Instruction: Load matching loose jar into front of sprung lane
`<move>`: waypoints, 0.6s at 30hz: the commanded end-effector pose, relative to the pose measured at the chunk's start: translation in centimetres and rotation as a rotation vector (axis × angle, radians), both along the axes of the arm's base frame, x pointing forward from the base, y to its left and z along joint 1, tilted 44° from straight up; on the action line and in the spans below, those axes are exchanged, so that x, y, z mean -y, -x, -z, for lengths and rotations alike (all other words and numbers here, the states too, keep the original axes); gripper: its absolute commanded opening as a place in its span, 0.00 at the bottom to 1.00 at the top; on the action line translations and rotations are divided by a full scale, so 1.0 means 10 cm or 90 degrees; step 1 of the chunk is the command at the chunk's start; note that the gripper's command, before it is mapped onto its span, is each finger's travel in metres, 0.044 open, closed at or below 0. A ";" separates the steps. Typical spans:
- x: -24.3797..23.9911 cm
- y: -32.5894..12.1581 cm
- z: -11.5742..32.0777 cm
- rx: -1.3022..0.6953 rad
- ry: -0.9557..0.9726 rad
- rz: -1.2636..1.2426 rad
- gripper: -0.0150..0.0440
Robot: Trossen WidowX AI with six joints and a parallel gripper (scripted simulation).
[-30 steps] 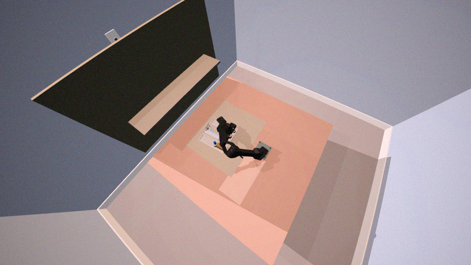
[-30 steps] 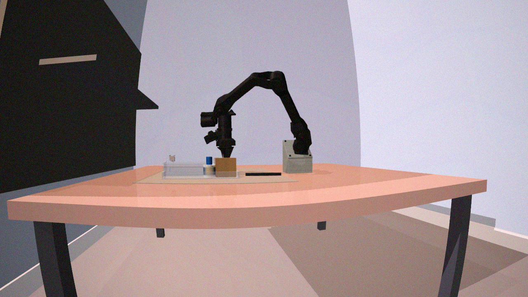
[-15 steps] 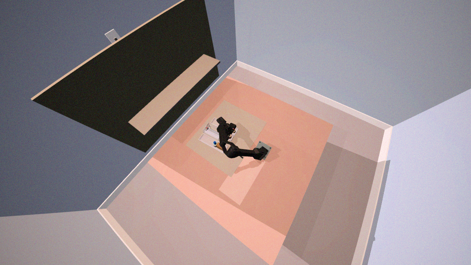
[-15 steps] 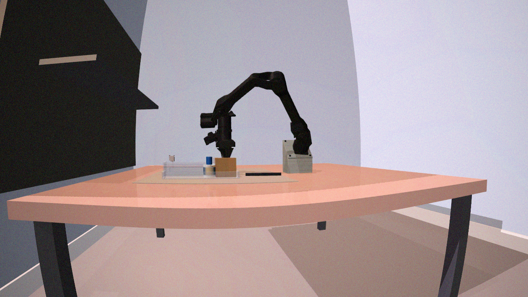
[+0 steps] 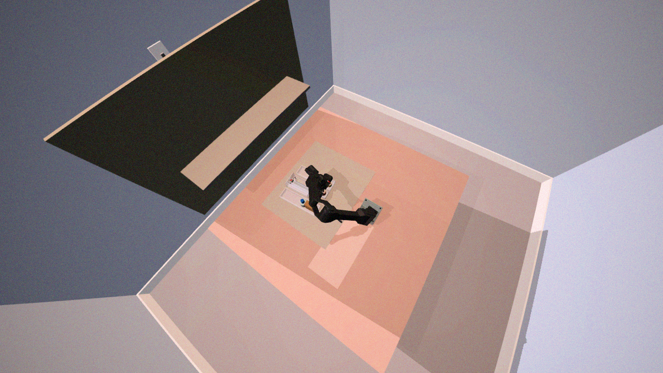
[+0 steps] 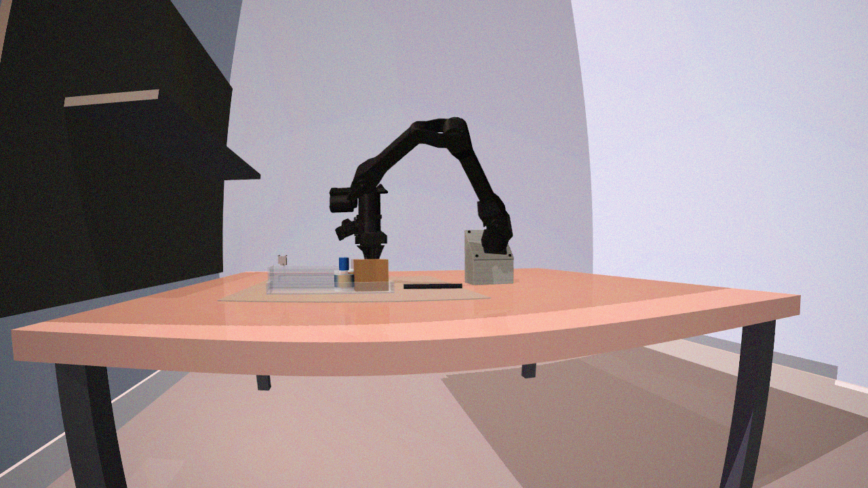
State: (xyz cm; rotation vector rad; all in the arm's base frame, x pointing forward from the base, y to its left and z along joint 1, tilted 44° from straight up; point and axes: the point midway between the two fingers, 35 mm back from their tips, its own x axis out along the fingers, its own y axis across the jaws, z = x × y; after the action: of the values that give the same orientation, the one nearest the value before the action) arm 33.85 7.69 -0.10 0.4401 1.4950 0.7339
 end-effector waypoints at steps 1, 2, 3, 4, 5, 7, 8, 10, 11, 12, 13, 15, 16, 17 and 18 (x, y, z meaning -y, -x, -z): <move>-0.02 -0.03 -0.01 0.009 -0.007 0.003 0.25; -0.02 -0.03 0.00 0.009 -0.007 0.003 0.25; -0.03 -0.03 0.00 0.009 -0.007 0.003 0.25; -0.03 -0.03 0.00 0.009 -0.007 0.003 0.25; -0.03 -0.03 0.00 0.009 -0.007 0.003 0.25; -0.03 -0.03 0.01 0.009 -0.007 0.003 0.25; -0.04 -0.03 0.01 0.009 -0.007 0.003 0.25; -0.04 -0.02 0.02 0.009 -0.007 0.003 0.25; -0.04 -0.02 0.02 0.009 -0.007 0.003 0.25; -0.05 -0.02 0.02 0.009 -0.007 0.003 0.25; -0.05 -0.02 0.02 0.009 -0.007 0.003 0.25; -0.05 -0.02 0.03 0.009 -0.007 0.003 0.25; -0.06 -0.02 0.03 0.009 -0.007 0.003 0.25; -0.06 -0.02 0.03 0.009 -0.007 0.003 0.25; -0.06 -0.02 0.04 0.009 -0.007 0.003 0.25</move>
State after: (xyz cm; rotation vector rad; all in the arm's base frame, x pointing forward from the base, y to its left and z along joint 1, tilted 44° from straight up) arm 33.70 8.12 -0.56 0.4404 1.4936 0.7346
